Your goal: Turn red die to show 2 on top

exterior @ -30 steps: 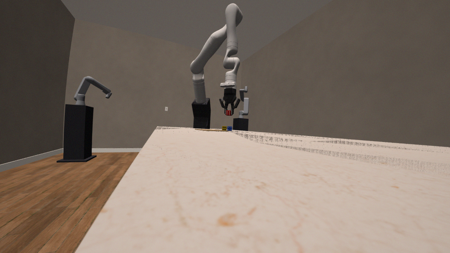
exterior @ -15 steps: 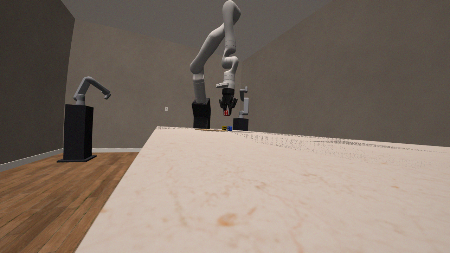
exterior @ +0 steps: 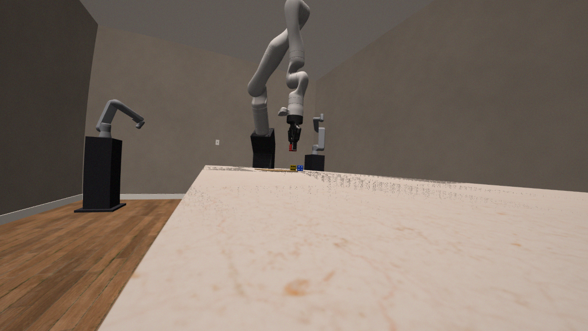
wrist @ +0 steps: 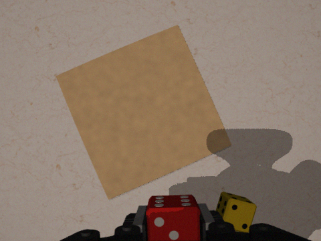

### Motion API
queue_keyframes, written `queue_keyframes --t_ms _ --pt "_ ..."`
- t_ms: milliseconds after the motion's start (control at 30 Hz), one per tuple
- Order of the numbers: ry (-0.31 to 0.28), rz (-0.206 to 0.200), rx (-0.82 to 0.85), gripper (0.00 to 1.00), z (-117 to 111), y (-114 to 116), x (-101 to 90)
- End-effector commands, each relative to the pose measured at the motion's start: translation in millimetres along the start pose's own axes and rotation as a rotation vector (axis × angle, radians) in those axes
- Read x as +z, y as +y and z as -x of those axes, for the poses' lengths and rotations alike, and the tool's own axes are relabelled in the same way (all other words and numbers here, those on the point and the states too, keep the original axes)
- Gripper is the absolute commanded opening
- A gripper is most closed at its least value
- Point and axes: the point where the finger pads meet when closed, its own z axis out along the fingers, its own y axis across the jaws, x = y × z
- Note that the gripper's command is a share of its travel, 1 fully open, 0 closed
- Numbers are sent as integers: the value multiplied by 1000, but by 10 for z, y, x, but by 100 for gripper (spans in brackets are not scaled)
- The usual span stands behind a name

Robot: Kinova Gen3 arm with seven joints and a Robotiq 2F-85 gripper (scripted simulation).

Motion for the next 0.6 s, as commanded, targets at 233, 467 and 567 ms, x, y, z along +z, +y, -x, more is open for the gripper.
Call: queue_keyframes --t_ms 233,467,567 --pt "-20 -31 496 26 -284 -82 -22" --pt "-23 -32 721 26 -389 -107 -37" --pt "-25 -34 847 26 -449 -122 -48"
